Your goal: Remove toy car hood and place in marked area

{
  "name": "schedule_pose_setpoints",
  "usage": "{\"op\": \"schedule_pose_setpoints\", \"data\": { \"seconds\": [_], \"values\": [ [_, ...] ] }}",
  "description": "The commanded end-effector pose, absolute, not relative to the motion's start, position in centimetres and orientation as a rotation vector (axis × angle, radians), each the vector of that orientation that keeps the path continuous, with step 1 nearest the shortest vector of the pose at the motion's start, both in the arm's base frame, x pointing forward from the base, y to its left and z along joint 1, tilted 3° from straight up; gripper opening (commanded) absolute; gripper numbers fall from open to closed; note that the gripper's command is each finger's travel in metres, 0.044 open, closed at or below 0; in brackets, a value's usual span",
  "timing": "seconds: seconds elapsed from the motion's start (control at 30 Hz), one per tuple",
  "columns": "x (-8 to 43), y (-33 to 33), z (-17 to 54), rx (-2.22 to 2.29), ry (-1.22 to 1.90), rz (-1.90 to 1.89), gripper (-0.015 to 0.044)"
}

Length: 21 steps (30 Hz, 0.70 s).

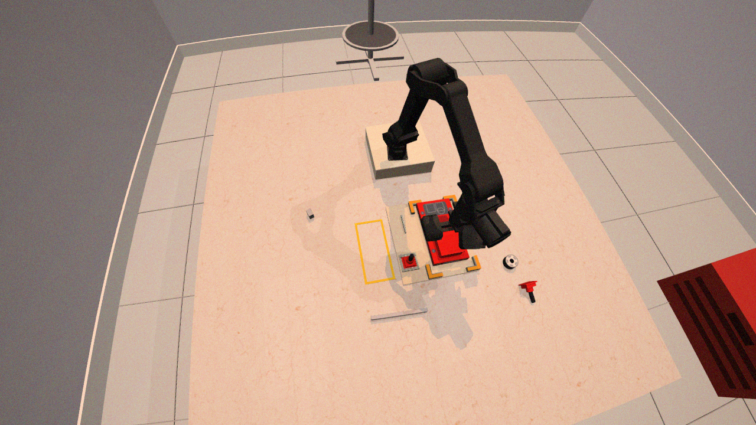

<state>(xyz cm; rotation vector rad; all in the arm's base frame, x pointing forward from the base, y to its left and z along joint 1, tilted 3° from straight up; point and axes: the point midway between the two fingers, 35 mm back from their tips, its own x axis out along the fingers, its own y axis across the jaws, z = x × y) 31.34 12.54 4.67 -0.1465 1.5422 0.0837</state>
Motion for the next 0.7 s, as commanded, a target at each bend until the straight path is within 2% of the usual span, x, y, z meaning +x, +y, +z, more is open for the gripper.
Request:
{"op": "schedule_pose_setpoints", "data": {
  "seconds": [0.0, 0.67],
  "values": [
    [31.1, 12.5, 4.0, -0.144, 1.554, 0.08, 0.044],
    [30.9, 12.5, 2.9, -0.144, 1.554, 0.08, 0.044]
  ]
}}
